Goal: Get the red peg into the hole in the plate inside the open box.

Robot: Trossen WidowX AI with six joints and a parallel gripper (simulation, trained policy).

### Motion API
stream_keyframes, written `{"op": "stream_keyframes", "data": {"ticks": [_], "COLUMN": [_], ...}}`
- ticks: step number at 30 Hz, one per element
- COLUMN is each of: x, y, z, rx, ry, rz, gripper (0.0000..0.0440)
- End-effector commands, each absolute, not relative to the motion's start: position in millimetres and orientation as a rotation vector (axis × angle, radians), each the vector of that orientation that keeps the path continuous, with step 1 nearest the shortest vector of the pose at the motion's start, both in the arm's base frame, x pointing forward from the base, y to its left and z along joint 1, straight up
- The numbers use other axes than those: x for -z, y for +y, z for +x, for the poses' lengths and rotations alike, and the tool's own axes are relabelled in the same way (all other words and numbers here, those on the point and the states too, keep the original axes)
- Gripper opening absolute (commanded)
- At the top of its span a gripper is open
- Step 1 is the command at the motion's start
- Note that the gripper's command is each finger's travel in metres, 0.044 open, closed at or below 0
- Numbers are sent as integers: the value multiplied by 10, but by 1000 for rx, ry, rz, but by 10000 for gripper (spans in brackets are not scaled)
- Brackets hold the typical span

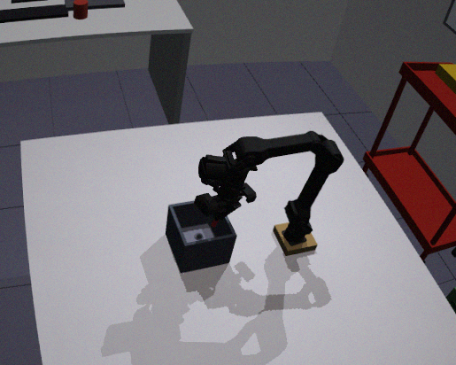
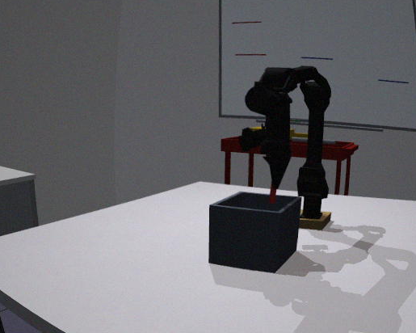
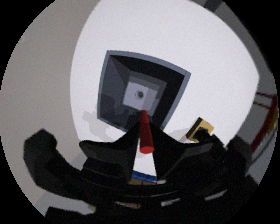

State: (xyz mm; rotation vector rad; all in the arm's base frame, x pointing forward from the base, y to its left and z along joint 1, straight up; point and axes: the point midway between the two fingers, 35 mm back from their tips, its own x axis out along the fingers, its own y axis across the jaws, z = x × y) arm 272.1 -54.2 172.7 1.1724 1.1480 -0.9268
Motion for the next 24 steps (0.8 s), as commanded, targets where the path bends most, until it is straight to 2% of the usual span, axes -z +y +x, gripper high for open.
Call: {"op": "stream_keyframes", "data": {"ticks": [1, 24], "x": [-1664, -1161], "y": [-590, -769], "z": [2752, 2991], "rx": [928, 892], "ry": [1160, 1224], "rz": [1173, 1161], "gripper": [0, 0]}}
